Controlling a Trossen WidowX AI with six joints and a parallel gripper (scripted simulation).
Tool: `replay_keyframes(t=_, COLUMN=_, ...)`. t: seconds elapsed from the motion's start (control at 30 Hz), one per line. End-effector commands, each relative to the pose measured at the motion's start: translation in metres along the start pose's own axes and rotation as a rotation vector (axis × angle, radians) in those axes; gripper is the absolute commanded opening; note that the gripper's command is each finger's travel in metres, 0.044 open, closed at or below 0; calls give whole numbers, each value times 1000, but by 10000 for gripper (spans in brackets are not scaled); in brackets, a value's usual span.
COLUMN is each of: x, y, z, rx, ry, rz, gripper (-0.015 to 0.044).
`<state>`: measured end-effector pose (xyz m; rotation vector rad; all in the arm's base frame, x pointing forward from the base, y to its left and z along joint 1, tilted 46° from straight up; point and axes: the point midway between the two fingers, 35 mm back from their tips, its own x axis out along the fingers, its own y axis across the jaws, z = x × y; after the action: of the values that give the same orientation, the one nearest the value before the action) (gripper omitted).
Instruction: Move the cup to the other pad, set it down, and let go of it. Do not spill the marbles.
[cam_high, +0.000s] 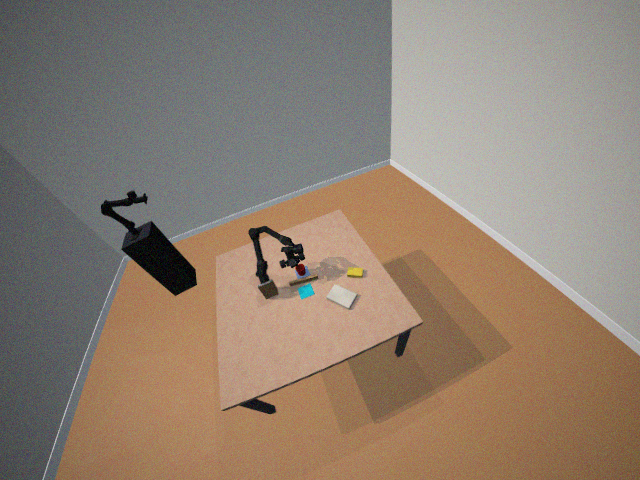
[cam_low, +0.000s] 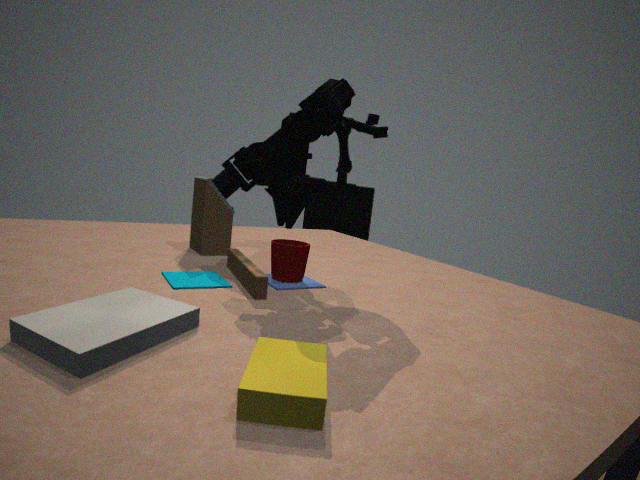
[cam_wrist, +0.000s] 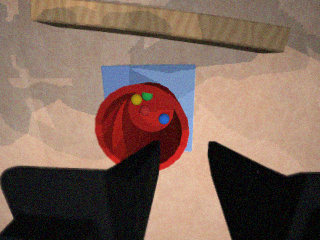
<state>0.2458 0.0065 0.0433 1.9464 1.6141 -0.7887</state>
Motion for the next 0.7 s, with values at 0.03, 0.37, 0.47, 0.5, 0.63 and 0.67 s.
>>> replay_keyframes(t=0.03, x=4, y=1, z=-1, rx=7, ry=6, rz=1, gripper=148)
replay_keyframes(t=0.37, x=21, y=2, z=0, rx=7, ry=4, rz=2, gripper=148)
replay_keyframes(t=0.47, x=26, y=2, z=0, rx=7, ry=4, rz=2, gripper=148)
replay_keyframes(t=0.5, x=28, y=2, z=0, rx=7, ry=4, rz=2, gripper=148)
replay_keyframes(t=0.63, x=34, y=2, z=0, rx=7, ry=5, rz=2, gripper=148)
replay_keyframes(t=0.67, x=36, y=2, z=0, rx=7, ry=5, rz=2, gripper=148)
